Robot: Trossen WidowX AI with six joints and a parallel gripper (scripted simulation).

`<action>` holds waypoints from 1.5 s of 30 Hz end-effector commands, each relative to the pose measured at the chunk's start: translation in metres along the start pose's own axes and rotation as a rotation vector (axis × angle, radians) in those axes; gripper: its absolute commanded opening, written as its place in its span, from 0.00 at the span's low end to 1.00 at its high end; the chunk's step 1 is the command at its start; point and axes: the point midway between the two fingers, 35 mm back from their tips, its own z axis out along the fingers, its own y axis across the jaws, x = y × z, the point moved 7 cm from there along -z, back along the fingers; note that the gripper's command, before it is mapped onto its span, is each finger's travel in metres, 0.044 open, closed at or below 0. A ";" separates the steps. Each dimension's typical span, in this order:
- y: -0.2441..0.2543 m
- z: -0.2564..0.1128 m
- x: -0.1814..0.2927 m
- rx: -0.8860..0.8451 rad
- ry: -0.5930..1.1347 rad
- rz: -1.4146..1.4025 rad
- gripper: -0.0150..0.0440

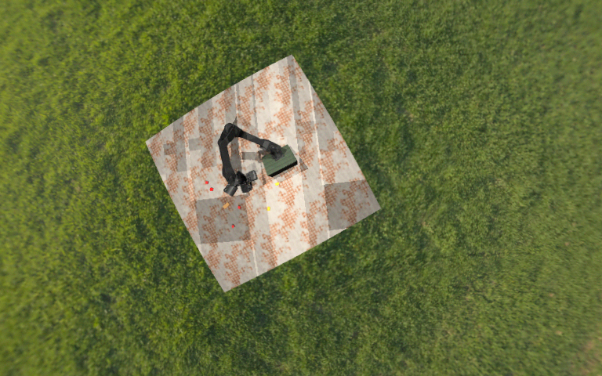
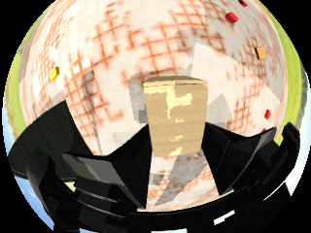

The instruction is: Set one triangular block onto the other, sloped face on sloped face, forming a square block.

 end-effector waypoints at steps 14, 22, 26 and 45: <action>0.000 0.000 0.000 0.000 0.000 0.000 0.92; 0.000 0.000 0.000 0.000 0.000 0.000 1.00; -0.002 -0.009 -0.001 0.000 -0.002 0.000 1.00; -0.001 -0.103 -0.002 0.007 -0.005 -0.008 1.00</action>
